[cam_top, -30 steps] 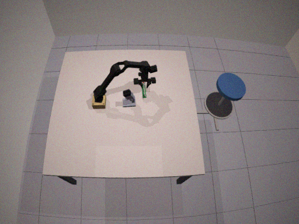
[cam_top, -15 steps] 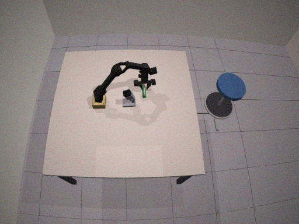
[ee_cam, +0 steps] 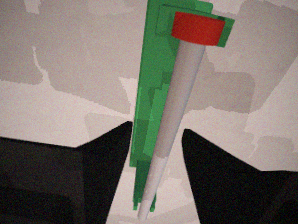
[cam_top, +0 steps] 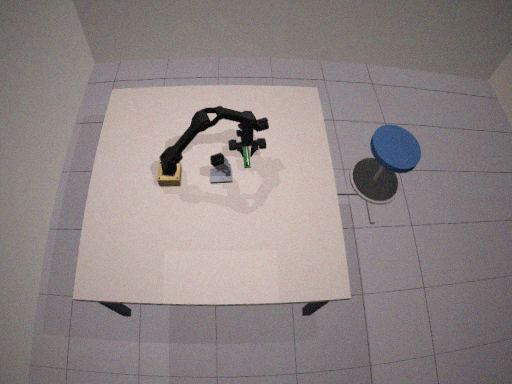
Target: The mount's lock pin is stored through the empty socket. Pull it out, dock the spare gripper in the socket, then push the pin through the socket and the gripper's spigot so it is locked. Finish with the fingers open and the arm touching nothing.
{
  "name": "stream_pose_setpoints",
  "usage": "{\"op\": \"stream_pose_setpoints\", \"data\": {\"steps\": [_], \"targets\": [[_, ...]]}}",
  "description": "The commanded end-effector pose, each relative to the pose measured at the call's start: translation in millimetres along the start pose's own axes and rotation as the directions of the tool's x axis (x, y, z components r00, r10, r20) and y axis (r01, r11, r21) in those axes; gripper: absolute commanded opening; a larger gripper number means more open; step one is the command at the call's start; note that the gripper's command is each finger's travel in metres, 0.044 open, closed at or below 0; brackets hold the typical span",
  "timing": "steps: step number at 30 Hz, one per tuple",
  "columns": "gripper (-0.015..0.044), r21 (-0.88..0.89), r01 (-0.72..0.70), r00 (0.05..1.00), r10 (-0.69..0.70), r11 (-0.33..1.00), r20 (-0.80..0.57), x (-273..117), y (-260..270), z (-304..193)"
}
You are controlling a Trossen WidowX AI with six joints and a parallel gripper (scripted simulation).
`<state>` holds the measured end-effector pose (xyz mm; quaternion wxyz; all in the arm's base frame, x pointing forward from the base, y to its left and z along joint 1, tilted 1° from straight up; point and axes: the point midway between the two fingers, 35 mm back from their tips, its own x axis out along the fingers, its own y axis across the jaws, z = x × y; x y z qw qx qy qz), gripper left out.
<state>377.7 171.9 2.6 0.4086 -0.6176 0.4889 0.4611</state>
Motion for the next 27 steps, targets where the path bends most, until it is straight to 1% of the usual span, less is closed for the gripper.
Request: {"op": "stream_pose_setpoints", "data": {"steps": [1, 2, 9, 19, 27], "targets": [[0.0180, -0.003, -0.003, 1.000, 0.003, 1.000, -0.005, 2.9, 1.1, -0.4], [0.0180, -0.003, -0.003, 1.000, 0.003, 1.000, -0.005, 2.9, 1.1, -0.4], [0.0000, -0.003, -0.003, 1.000, 0.003, 1.000, -0.005, 2.9, 1.1, -0.4], [0.0000, -0.003, -0.003, 1.000, 0.003, 1.000, -0.005, 1.1, 1.1, -0.8], [0.0000, -0.003, -0.003, 1.000, 0.003, 1.000, -0.005, -23.3, -0.4, -6.7]]}}
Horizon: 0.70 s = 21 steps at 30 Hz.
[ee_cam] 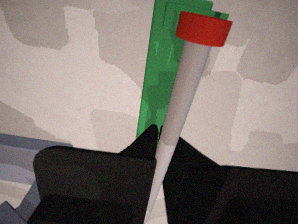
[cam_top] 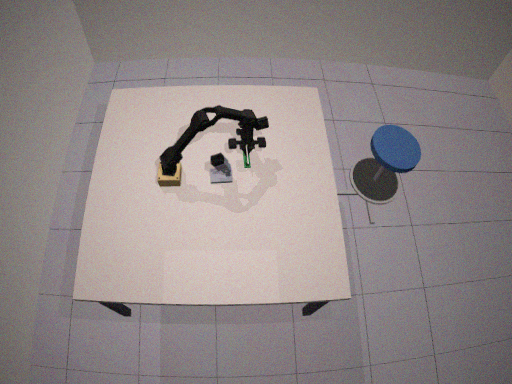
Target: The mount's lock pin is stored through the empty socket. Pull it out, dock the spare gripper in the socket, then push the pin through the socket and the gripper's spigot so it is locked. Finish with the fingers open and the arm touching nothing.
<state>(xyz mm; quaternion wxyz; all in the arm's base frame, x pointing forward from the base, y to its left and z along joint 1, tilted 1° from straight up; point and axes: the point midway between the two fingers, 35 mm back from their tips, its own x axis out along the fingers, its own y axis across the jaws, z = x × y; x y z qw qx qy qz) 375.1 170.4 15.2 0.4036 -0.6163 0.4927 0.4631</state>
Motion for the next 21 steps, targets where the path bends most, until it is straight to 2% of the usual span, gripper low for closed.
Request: {"op": "stream_pose_setpoints", "data": {"steps": [1, 12, 21], "targets": [[0.0000, 0.000, 0.009, 1.000, -0.009, 1.000, -0.001, -14.8, -2.4, -3.7], [0.0000, 0.000, 0.009, 1.000, -0.009, 1.000, -0.001, -52.1, -0.5, -14.2], [0.0000, 0.002, 0.008, 1.000, -0.008, 1.000, 0.003, -46.9, -0.6, -12.3]]}}
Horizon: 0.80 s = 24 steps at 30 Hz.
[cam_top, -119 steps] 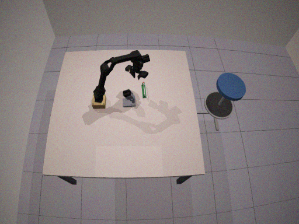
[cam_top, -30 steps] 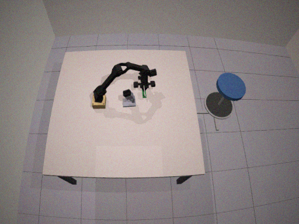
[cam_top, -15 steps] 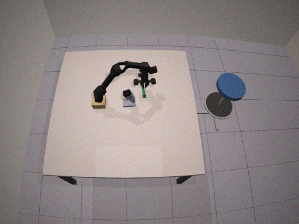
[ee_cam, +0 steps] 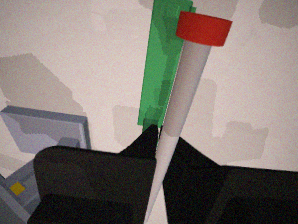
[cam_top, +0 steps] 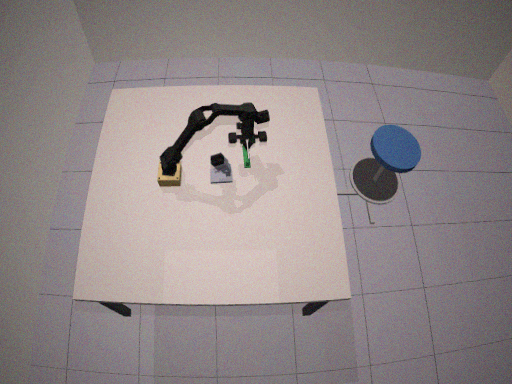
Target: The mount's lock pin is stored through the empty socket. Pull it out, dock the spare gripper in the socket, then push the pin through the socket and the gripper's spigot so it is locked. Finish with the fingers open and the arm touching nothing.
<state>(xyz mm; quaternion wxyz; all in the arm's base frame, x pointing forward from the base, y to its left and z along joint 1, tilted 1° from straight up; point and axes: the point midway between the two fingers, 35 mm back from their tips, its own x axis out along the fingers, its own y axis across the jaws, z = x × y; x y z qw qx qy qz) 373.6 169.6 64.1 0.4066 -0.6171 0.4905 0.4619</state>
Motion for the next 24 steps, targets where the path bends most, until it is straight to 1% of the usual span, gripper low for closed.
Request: {"op": "stream_pose_setpoints", "data": {"steps": [1, 4, 6, 24], "targets": [[0.0000, 0.000, 0.001, 1.000, -0.001, 1.000, 0.000, 0.3, -0.2, 0.2], [0.0007, 0.000, 0.000, 1.000, 0.000, 1.000, 0.000, -0.2, 0.5, 0.1], [0.0000, 0.000, 0.000, 1.000, 0.000, 1.000, 0.000, -1.7, 4.1, 0.6], [0.0000, 0.001, -0.004, 1.000, 0.004, 1.000, 0.003, -17.2, 55.8, 5.1]]}}
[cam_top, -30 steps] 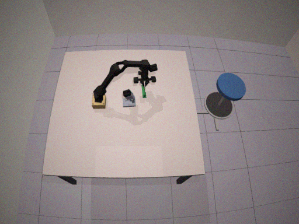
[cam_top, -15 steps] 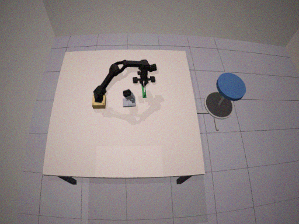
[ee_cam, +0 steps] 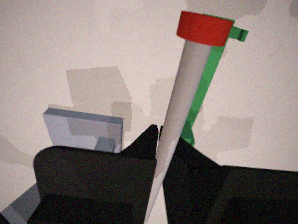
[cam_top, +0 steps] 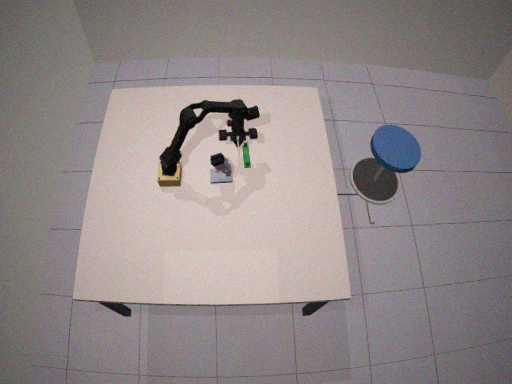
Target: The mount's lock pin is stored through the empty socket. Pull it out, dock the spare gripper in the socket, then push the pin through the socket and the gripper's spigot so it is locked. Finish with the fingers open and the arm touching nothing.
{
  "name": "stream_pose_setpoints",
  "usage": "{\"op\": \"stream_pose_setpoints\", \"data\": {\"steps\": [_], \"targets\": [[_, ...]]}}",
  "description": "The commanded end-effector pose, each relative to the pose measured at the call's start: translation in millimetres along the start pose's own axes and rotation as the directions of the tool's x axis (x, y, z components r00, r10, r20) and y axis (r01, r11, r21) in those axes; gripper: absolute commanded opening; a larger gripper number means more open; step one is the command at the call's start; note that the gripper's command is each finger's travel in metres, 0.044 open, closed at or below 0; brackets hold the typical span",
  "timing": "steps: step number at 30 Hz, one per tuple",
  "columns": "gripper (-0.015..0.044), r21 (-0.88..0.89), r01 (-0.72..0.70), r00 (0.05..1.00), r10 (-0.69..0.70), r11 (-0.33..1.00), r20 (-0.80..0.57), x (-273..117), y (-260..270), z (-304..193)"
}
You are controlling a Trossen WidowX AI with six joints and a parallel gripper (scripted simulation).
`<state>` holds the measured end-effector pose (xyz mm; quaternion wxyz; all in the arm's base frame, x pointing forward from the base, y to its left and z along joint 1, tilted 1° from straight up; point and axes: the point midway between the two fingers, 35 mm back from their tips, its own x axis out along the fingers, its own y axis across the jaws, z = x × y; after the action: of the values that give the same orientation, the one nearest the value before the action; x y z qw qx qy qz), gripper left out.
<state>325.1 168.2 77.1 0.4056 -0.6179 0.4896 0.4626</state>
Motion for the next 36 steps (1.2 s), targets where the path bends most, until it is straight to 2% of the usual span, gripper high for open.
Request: {"op": "stream_pose_setpoints", "data": {"steps": [1, 22, 36], "targets": [[0.0000, 0.004, -0.005, 1.000, 0.005, 1.000, 0.003, -1.0, 11.6, 1.3], [0.0000, 0.004, -0.009, 1.000, 0.009, 1.000, 0.004, -5.7, 67.9, -0.3], [0.0000, 0.005, -0.007, 1.000, 0.007, 1.000, 0.007, 43.6, 69.2, 12.6]]}}
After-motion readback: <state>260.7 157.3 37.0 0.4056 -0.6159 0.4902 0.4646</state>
